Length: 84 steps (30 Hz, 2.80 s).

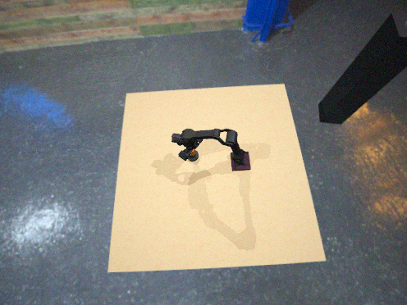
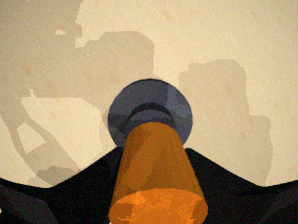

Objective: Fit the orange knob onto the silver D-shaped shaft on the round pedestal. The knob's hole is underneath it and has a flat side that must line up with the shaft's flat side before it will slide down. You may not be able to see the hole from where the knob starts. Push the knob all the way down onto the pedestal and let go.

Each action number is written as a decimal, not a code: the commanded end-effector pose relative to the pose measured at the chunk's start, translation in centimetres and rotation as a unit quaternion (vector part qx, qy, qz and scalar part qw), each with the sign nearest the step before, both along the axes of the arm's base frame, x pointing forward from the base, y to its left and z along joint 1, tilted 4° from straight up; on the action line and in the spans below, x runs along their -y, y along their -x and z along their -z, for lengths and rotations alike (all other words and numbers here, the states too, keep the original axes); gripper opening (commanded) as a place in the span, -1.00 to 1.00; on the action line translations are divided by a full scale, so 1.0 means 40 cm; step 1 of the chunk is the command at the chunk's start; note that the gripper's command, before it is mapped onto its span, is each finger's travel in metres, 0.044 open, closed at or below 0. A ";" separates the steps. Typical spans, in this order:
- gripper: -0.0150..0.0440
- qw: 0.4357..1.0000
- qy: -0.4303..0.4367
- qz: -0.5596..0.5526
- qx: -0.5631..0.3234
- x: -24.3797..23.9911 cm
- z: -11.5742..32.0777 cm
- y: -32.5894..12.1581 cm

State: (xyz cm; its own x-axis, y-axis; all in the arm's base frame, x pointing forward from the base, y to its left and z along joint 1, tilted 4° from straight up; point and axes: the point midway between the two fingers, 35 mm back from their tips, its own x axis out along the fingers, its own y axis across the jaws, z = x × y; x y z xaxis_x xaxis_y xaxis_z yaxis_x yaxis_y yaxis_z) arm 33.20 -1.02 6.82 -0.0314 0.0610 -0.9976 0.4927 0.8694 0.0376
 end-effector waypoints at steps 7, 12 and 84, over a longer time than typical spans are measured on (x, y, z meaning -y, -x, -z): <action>-0.49 1.000 0.002 -0.024 0.005 0.000 0.007 -0.009; -0.49 1.000 0.002 -0.024 0.005 -0.001 0.006 -0.011; -0.49 0.973 -0.004 -0.231 0.017 0.001 -0.006 0.011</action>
State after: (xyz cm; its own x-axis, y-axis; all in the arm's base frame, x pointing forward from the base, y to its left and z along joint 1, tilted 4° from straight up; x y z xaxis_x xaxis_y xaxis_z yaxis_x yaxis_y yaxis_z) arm 32.73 -0.96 6.83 -0.0325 0.0606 -0.9976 0.0573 0.9966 0.0587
